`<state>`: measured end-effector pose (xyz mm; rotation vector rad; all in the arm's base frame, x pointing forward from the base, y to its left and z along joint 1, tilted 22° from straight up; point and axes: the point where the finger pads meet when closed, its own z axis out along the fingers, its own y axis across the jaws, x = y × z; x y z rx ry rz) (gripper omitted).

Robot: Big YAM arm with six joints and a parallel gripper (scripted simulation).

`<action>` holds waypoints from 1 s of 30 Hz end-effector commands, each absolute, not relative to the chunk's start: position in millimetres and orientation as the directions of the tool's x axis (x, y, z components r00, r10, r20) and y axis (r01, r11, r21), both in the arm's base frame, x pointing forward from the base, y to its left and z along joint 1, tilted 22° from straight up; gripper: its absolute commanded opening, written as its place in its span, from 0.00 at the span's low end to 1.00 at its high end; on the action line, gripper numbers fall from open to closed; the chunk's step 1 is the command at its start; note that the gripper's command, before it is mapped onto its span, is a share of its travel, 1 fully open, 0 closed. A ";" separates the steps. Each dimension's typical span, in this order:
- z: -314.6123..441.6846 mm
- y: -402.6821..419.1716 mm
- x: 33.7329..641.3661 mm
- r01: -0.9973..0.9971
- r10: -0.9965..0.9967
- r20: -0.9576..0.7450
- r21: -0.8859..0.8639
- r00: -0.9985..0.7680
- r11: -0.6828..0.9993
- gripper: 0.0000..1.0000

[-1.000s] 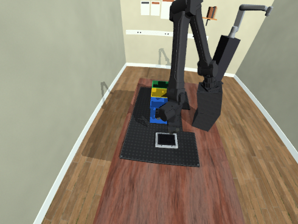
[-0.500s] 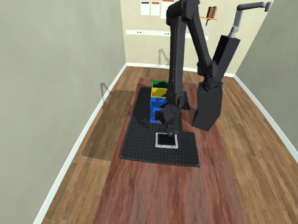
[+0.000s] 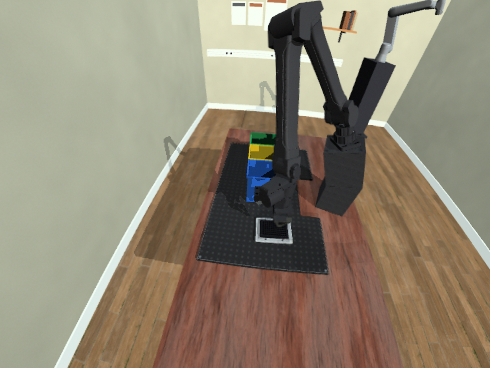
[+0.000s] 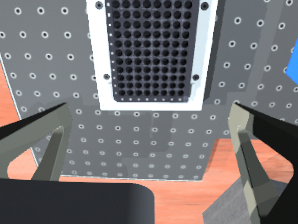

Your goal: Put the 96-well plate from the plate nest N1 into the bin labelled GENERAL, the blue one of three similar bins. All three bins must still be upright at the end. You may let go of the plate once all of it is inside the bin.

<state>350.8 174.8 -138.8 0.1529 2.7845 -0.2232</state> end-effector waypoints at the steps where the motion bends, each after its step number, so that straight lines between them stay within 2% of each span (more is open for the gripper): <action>1: -145.4 172.4 362.2 0.139 0.086 -0.352 -0.128 -0.932 0.982 1.00; 30: -177.4 166.3 378.4 0.141 0.089 -0.364 -0.118 -0.927 0.983 1.00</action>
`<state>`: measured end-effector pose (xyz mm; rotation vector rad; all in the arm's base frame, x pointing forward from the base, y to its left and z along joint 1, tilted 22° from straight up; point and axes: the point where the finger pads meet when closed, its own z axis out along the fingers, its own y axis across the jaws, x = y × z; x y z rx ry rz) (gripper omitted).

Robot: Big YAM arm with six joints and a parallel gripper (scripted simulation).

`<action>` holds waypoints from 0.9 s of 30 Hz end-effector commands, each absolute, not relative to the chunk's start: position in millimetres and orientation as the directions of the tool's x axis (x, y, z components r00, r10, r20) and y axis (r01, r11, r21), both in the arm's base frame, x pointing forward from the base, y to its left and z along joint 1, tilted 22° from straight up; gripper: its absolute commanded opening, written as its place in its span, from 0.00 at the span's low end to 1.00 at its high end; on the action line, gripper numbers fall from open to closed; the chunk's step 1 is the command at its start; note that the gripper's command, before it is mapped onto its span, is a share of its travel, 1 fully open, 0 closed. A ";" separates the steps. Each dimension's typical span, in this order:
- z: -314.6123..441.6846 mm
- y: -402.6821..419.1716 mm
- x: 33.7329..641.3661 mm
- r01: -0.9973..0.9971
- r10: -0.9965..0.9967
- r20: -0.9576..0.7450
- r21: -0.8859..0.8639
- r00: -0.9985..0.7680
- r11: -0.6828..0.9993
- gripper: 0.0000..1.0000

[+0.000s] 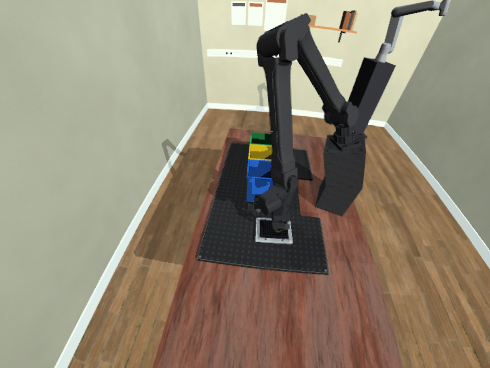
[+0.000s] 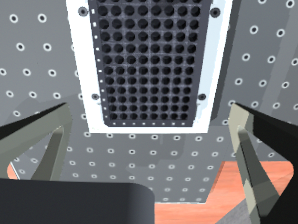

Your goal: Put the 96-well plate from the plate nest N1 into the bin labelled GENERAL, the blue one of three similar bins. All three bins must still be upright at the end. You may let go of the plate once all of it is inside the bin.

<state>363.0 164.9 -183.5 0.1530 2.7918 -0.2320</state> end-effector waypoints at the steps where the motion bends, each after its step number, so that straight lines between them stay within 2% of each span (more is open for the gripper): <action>1: -186.9 162.5 373.3 0.138 0.085 -0.349 -0.131 -0.933 0.982 1.00; 27: -224.7 154.3 384.5 0.138 0.084 -0.347 -0.133 -0.934 0.981 1.00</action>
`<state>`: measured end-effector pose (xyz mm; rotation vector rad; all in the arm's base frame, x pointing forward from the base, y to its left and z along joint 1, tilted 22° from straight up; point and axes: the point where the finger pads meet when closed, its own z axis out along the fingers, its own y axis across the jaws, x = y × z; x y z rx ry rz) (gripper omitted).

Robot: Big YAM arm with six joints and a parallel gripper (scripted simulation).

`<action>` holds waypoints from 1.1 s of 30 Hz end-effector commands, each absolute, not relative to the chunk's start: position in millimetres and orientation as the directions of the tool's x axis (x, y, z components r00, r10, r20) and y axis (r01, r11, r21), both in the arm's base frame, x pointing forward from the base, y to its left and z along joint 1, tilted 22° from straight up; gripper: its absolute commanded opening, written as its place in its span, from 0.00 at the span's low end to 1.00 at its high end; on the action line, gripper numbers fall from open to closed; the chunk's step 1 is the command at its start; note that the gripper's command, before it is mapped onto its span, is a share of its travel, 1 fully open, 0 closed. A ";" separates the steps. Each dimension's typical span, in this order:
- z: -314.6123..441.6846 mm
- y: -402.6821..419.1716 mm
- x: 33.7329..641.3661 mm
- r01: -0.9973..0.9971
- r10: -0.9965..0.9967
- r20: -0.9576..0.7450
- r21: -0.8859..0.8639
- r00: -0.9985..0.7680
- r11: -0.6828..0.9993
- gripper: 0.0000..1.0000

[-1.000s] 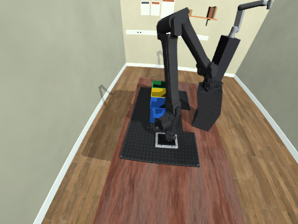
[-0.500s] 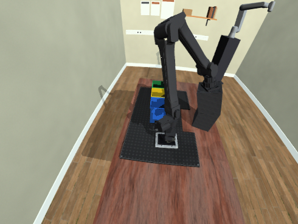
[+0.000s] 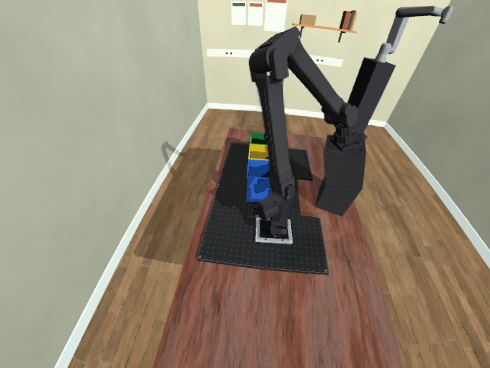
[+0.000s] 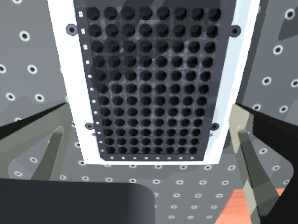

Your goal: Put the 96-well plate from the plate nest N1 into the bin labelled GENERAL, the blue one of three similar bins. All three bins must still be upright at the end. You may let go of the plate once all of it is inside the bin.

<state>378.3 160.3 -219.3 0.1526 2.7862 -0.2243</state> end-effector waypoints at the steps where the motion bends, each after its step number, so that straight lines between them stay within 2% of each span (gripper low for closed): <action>1: -226.3 154.0 385.0 0.138 0.084 -0.347 -0.133 -0.934 0.981 1.00; 17: -248.1 149.6 392.2 0.138 0.084 -0.346 -0.134 -0.934 0.981 1.00; 21: -233.6 154.7 401.9 0.142 0.090 -0.372 -0.115 -0.924 0.983 1.00; 32: -242.1 154.8 389.6 0.134 0.081 -0.348 -0.132 -0.934 0.982 1.00; 33: -242.1 154.8 389.6 0.134 0.081 -0.348 -0.132 -0.934 0.982 0.00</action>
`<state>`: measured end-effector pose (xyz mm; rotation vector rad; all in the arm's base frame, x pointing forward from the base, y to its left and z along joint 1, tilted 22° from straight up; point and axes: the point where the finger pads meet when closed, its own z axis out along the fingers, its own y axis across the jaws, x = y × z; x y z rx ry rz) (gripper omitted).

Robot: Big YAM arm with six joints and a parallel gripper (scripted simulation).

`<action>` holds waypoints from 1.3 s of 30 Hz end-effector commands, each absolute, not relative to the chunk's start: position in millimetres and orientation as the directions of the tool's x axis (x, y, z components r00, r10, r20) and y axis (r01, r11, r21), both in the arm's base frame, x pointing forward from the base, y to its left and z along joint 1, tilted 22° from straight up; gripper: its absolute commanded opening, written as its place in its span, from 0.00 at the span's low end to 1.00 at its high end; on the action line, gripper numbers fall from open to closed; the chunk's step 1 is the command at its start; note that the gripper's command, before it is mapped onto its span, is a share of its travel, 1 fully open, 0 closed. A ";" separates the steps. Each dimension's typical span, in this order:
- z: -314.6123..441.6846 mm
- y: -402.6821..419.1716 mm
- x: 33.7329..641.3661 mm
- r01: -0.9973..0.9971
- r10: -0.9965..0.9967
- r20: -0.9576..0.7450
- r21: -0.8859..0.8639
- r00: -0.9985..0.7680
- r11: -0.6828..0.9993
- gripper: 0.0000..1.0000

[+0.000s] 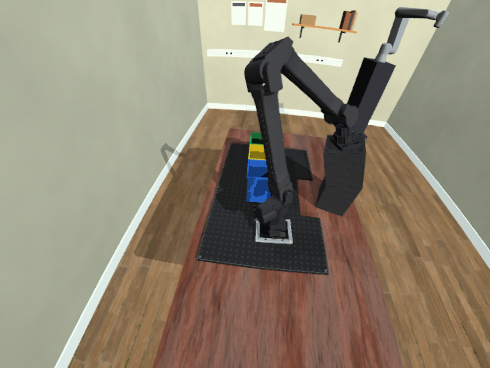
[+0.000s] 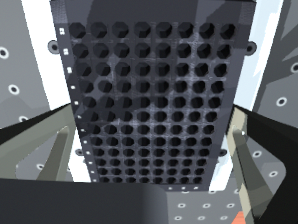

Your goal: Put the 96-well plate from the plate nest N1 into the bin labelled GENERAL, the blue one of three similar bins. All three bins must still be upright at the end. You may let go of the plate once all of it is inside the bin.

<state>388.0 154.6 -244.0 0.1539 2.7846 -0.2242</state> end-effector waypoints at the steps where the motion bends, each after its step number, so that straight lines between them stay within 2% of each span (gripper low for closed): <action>1: -242.1 154.8 389.6 0.134 0.081 -0.348 -0.132 -0.934 0.982 0.00; 39: -228.4 161.2 384.4 0.131 0.079 -0.349 -0.128 -0.934 0.983 0.00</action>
